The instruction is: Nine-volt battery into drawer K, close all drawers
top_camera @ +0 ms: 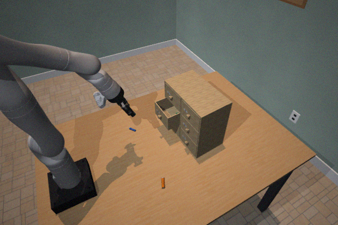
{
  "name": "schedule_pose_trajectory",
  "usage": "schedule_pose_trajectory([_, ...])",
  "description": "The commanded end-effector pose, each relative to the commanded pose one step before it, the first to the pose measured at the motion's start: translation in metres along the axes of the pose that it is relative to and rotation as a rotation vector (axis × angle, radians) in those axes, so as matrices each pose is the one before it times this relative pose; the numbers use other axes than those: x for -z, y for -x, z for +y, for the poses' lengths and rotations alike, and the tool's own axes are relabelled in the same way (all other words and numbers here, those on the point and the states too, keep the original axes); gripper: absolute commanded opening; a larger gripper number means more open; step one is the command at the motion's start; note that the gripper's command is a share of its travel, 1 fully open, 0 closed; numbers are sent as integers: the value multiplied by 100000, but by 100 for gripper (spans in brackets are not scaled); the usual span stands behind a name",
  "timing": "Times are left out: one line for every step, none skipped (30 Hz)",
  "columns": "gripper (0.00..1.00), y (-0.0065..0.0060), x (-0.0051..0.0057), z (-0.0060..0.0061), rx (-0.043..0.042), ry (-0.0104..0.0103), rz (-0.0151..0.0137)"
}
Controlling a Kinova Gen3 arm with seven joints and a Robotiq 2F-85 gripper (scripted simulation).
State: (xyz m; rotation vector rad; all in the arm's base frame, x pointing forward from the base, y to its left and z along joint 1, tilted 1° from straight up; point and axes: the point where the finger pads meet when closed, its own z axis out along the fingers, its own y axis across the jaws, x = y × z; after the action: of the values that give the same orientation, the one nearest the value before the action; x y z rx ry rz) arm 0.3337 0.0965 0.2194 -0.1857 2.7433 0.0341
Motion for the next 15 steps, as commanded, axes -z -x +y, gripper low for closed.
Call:
schedule_pose_trajectory([100,-610,-1040,-224,193,-931,-2303])
schedule_pose_trajectory([100,74,-291,5,5,18,-1414])
schedule_pose_trajectory([100,53,-271,-17,-17,-59,-1374])
schedule_pose_trajectory([100,57,-270,2,2,9,-1269])
schedule_pose_trajectory([100,59,-261,15,12,51,-1194])
schedule_pose_trajectory([100,0,0,0,0,0,0])
schedule_pose_trajectory([100,0,0,0,0,0,0])
schedule_pose_trajectory([100,44,-238,-1,-2,-5,-1163])
schedule_pose_trajectory([100,31,-214,-17,-12,-59,-1130])
schedule_pose_trajectory([100,27,-226,-4,0,-14,-989])
schedule_pose_trajectory([100,29,-227,12,8,37,-892])
schedule_pose_trajectory([100,26,-199,4,2,13,-889])
schedule_pose_trajectory([100,25,-171,-3,-3,-10,-883])
schedule_pose_trajectory([100,24,-146,-10,-6,-32,-873])
schedule_pose_trajectory([100,12,-133,-14,-3,-48,-732])
